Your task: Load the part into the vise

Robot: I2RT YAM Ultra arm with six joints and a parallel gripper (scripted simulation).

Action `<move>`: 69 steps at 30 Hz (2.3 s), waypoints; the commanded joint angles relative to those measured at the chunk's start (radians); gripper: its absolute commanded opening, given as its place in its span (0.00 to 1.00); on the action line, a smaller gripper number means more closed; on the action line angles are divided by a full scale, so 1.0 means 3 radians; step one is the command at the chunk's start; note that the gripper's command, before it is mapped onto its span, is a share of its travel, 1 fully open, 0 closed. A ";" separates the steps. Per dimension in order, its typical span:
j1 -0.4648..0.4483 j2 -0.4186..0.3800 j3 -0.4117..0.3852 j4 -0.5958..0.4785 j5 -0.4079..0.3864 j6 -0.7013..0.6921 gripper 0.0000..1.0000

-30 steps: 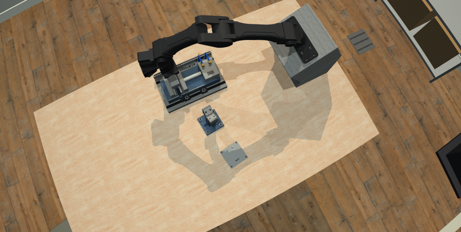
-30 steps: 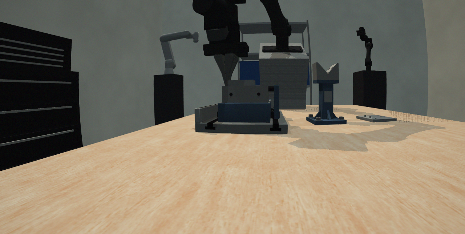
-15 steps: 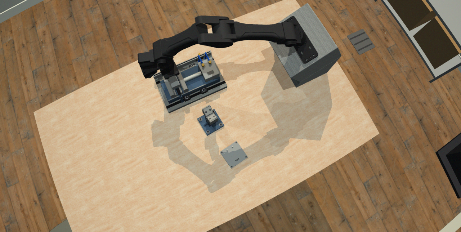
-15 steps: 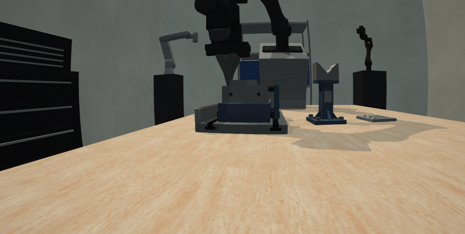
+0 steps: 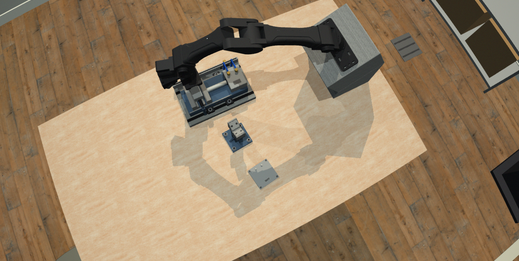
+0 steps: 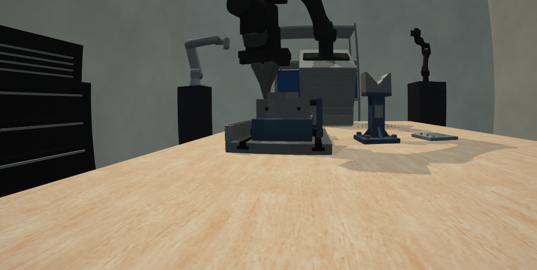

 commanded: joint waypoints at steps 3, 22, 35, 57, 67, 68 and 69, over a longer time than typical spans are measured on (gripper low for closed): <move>0.0037 -0.0154 -0.0028 0.0039 -0.0026 0.0029 0.00; 0.0059 -0.0176 -0.0040 0.0040 -0.0017 0.0048 0.00; 0.0072 -0.0182 -0.0065 0.0038 -0.0012 0.0055 0.00; 0.0080 -0.0186 -0.0094 0.0037 -0.0008 0.0060 0.00; 0.0080 -0.0186 -0.0097 0.0038 -0.0008 0.0060 0.00; 0.0080 -0.0186 -0.0097 0.0038 -0.0008 0.0060 0.00; 0.0080 -0.0186 -0.0097 0.0038 -0.0008 0.0060 0.00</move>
